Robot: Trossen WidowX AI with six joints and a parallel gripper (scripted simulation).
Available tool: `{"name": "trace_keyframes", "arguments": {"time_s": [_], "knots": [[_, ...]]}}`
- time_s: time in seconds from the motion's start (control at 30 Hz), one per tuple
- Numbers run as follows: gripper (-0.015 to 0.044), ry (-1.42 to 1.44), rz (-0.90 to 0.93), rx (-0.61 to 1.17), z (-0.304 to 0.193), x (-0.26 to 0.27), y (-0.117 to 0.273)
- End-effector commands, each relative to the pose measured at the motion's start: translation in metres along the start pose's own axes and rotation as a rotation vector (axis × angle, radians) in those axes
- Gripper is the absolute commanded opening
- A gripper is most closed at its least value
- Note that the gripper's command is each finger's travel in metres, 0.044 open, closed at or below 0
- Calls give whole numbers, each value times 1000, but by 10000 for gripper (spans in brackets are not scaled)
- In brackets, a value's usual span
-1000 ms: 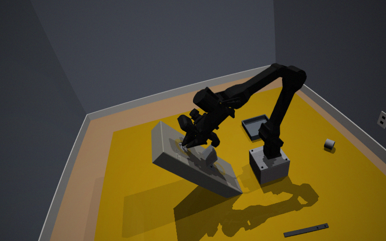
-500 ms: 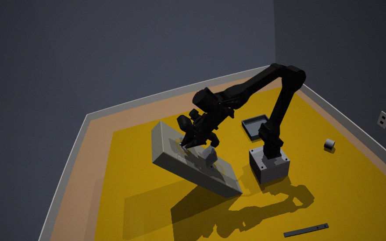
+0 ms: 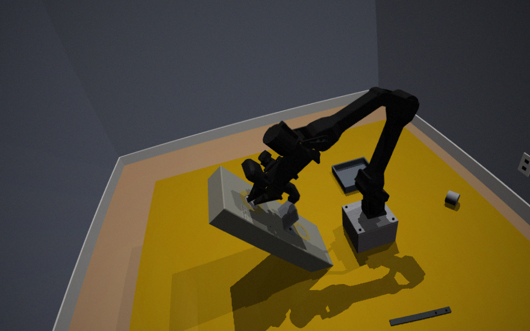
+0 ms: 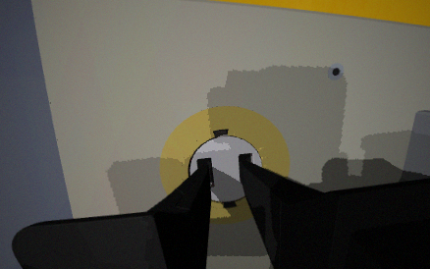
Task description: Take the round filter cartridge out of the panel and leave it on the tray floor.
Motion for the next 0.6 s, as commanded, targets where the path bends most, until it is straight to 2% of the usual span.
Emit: {"name": "trace_keyframes", "arguments": {"time_s": [0.0, 0.57], "knots": [[94, 4, -2, 4, 0, -1, -5], [94, 4, -2, 4, 0, -1, -11]]}}
Point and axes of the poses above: the point midway between the two fingers, 35 mm back from their tips, its own y axis back along the fingers, its own x axis across the jaws, z = x × y, the point moved 5 cm from there along y, back along the fingers, and after that the axes turned 5 degrees about -y, right-handed, at the moved point
